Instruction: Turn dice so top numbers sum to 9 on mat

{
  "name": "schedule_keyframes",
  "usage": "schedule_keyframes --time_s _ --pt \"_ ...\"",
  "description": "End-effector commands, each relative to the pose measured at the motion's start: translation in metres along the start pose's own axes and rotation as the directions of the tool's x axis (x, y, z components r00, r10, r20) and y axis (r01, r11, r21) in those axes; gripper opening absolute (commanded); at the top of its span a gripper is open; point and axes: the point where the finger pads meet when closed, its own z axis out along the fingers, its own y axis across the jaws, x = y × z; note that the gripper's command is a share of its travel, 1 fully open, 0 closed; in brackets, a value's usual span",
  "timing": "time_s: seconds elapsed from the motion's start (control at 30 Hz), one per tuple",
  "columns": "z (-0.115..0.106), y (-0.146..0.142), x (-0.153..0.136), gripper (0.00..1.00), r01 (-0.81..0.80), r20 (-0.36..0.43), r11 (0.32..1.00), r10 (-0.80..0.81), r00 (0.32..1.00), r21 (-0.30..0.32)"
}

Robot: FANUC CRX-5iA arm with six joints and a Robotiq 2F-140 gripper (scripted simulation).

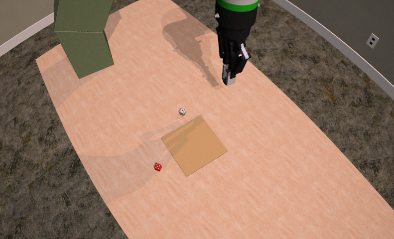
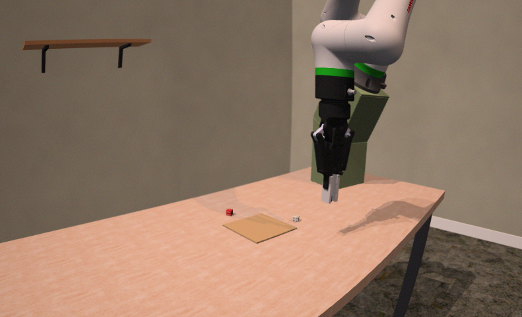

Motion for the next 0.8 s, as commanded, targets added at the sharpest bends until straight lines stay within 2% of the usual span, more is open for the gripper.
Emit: schedule_keyframes --time_s 0.0,0.07,0.13,0.33,0.37,0.53,0.6,0.77 --pt "-0.0007 -0.0002 0.0000 0.07 0.000 0.000 1.000 0.000 1.000 0.000" --pt "-0.0003 -0.0005 -0.0002 0.07 -0.031 0.000 1.000 0.031 1.000 0.000" --pt "0.0019 -0.0019 -0.0008 0.07 -0.166 0.000 0.986 0.166 0.986 0.000" --pt "0.0034 -0.0029 -0.0012 0.07 -0.260 0.000 0.966 0.260 0.966 0.000" --pt "0.0048 -0.0038 -0.0016 0.07 -0.343 0.000 0.939 0.343 0.939 0.000" --pt "0.0068 -0.0051 -0.0022 0.07 -0.459 0.001 0.889 0.459 0.889 0.000" --pt "0.0075 -0.0056 -0.0024 0.07 -0.498 0.001 0.867 0.498 0.867 0.000" --pt "0.0077 -0.0052 -0.0022 0.07 -0.502 0.008 0.865 0.502 0.865 -0.001"
